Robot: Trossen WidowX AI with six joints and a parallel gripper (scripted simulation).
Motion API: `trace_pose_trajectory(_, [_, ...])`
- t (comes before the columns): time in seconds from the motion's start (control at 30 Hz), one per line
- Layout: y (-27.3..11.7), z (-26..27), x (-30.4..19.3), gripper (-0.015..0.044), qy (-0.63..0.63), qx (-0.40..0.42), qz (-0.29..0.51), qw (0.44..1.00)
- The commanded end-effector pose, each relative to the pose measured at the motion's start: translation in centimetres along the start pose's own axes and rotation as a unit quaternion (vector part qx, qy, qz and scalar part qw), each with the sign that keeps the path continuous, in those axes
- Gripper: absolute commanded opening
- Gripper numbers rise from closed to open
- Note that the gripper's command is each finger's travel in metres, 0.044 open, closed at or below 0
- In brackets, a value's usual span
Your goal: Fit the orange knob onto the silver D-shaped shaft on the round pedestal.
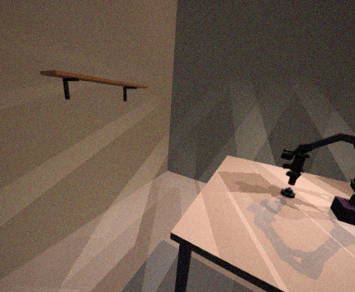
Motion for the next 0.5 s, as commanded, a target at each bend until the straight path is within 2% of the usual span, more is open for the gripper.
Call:
trace_pose_trajectory(0.0, [0.3, -0.2, 0.1, 0.0, -0.004, -0.002, -0.002, 1.0])
trace_pose_trajectory(0.27, [2.6, -0.3, 0.1, 0.0, -0.001, -0.002, -0.002, 1.0])
trace_pose_trajectory(0.47, [2.3, -0.3, 0.1, 0.0, 0.0, -0.002, -0.002, 1.0])
Point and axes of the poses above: the point midway between the two fingers, 35 mm back from their tips, its own y axis out along the fingers, its own z axis across the jaws, x = y × z, the point moved 10 cm from there along -y, back along the fingers, and after that the axes turned 5 degrees about -y, right-handed, at the moved point
